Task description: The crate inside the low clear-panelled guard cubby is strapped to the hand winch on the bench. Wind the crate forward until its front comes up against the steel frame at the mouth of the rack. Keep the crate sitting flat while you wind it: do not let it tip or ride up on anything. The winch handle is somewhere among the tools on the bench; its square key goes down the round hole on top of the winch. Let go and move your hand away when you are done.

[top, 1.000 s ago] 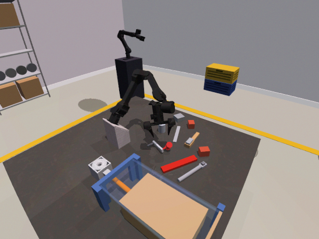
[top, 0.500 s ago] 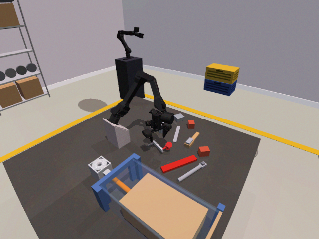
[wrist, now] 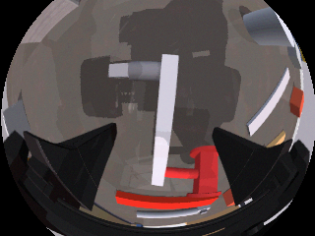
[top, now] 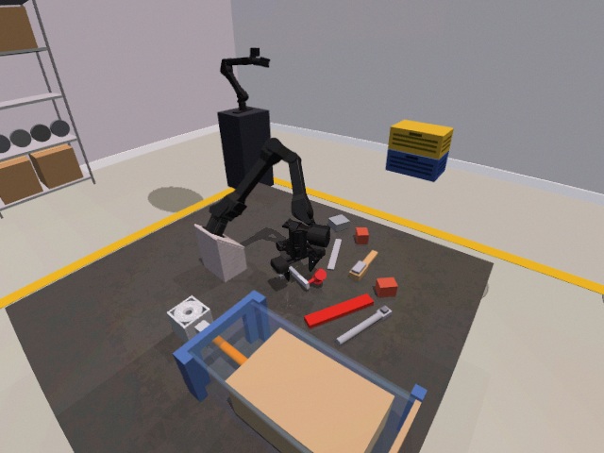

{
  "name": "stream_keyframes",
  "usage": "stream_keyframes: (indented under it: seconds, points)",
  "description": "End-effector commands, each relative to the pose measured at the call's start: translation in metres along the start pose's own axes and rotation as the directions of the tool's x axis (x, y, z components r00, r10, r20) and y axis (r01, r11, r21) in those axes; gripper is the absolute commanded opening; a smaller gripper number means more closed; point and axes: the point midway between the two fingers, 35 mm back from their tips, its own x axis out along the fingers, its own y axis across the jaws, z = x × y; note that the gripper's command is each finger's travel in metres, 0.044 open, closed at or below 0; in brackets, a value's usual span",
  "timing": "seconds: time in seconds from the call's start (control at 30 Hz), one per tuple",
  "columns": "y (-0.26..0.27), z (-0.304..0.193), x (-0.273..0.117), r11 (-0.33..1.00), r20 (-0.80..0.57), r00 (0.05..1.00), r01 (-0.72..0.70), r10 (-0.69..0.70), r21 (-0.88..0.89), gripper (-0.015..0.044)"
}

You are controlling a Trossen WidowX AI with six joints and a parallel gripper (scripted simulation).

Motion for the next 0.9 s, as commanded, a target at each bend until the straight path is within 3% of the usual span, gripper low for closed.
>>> stream_keyframes:
  seconds: [0.0,0.43,0.87]
  points:
    - [0.003,-0.001,0.006,1.0,0.0,1.0,-0.005,0.005,0.008,0.044]
    - [0.003,-0.001,0.019,1.0,0.001,1.0,-0.005,0.005,0.009,0.044]
    - [0.0,-0.001,0.016,1.0,-0.001,1.0,0.002,-0.002,-0.001,0.0099]
